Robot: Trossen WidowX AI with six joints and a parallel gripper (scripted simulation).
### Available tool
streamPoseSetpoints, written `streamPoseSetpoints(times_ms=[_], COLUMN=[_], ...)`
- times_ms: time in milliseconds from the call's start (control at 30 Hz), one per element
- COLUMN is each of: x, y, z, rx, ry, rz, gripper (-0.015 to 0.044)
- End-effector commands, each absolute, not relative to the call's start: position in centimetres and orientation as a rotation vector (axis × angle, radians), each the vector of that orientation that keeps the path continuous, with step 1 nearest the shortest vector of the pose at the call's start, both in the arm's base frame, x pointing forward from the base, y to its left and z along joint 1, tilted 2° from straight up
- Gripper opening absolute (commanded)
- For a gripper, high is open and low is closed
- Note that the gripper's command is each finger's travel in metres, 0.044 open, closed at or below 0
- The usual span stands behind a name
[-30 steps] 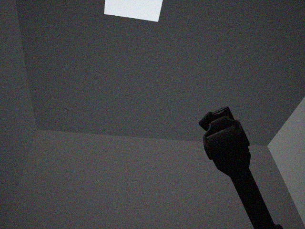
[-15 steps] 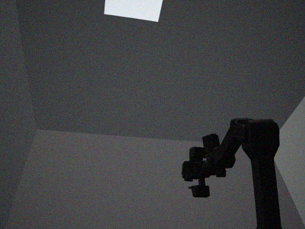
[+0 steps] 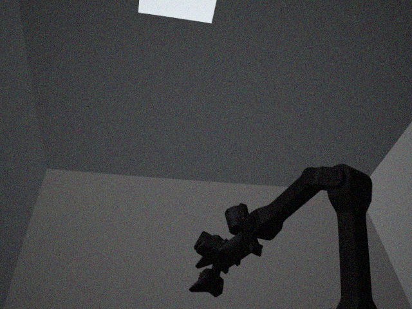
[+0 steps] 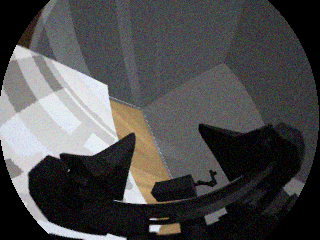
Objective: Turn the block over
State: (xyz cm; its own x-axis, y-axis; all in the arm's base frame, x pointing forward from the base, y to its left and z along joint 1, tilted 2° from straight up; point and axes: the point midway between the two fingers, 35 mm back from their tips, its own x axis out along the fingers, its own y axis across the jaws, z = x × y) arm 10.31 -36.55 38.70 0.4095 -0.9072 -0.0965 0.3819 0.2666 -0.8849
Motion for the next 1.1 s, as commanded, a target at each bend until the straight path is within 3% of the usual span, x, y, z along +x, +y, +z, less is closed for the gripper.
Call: streamPoseSetpoints(times_ms=[0,300,533,900,1067], x=[15.4,27.0,32.8,34.3,33.7], y=[-36.2,-30.3,-21.9,-5.6,-2.8], z=[35.2,26.1,19.7,11.5,10.2], rx=[-0.73,-0.311,-0.056,0.147,0.144], ry=[0.673,0.757,0.935,1.388,1.498], rz=[-0.833,-0.498,-0.296,-0.132,-0.134], gripper=[0.044,0.044,0.044,0.044,0.044])
